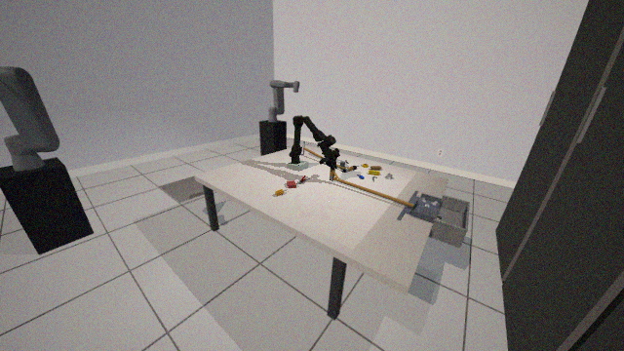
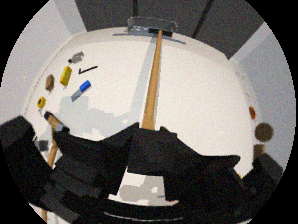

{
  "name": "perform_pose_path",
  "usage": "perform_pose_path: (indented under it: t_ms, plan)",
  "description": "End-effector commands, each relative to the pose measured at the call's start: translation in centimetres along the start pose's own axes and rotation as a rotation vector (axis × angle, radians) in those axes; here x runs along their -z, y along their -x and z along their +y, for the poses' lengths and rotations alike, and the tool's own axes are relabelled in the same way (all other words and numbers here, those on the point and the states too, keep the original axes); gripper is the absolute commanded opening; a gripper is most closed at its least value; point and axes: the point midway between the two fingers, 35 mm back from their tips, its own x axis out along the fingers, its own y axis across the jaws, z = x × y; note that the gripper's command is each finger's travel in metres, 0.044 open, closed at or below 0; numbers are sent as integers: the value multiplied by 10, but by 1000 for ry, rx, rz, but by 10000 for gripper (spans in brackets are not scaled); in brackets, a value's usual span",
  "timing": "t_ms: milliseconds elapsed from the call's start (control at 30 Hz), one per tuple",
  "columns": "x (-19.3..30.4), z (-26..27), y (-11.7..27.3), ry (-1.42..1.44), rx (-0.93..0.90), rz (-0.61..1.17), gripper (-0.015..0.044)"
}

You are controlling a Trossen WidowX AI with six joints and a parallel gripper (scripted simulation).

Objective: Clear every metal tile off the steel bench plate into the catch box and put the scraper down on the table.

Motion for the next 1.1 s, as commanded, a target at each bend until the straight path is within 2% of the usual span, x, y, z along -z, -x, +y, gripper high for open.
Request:
perform_pose_path:
  t_ms: [0,1067]
  plan:
    - [2,0,5,1,-2,-12,0]
    - [47,2,31,1,-2,-12,0]
